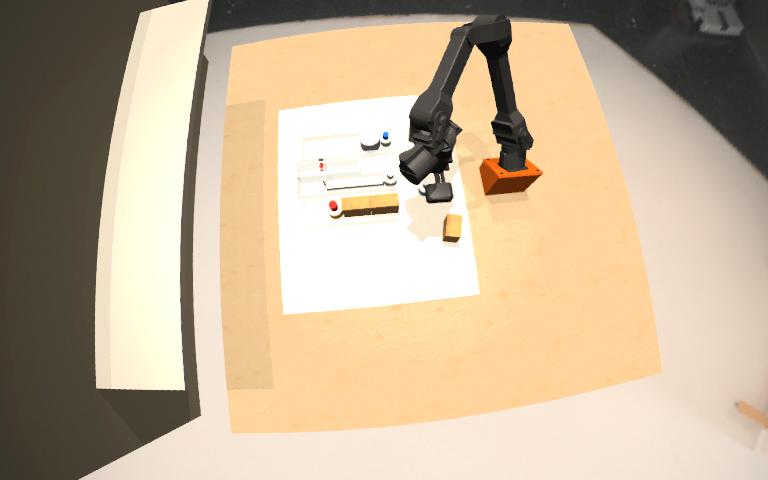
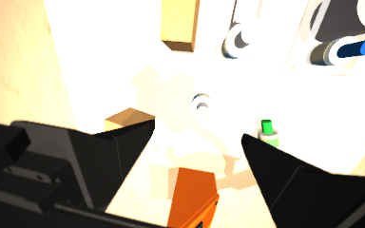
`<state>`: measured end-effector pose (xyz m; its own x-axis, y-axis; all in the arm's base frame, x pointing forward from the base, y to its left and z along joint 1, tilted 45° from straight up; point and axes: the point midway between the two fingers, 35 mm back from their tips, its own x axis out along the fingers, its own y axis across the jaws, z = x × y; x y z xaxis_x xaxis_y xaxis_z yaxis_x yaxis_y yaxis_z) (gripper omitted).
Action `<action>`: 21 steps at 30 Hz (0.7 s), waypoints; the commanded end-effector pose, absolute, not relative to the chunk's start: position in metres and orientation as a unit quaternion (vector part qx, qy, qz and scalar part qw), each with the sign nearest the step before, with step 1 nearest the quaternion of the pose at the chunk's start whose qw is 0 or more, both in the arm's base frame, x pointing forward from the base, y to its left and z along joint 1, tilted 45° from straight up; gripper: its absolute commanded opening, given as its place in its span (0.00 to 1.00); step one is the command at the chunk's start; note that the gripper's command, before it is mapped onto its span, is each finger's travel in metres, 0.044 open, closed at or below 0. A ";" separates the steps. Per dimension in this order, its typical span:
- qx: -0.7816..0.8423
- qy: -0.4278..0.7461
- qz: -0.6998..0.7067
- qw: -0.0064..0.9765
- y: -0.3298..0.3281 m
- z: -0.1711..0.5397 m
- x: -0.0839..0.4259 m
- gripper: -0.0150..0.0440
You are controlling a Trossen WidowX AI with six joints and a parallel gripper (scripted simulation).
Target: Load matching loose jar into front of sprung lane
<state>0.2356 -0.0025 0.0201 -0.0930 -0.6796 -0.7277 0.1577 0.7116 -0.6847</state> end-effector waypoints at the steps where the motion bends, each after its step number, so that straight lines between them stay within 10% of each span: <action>1: -0.208 0.666 -0.327 0.638 -0.008 0.022 0.238 1.00; 21: -0.208 0.666 -0.328 0.637 -0.049 -0.018 0.234 1.00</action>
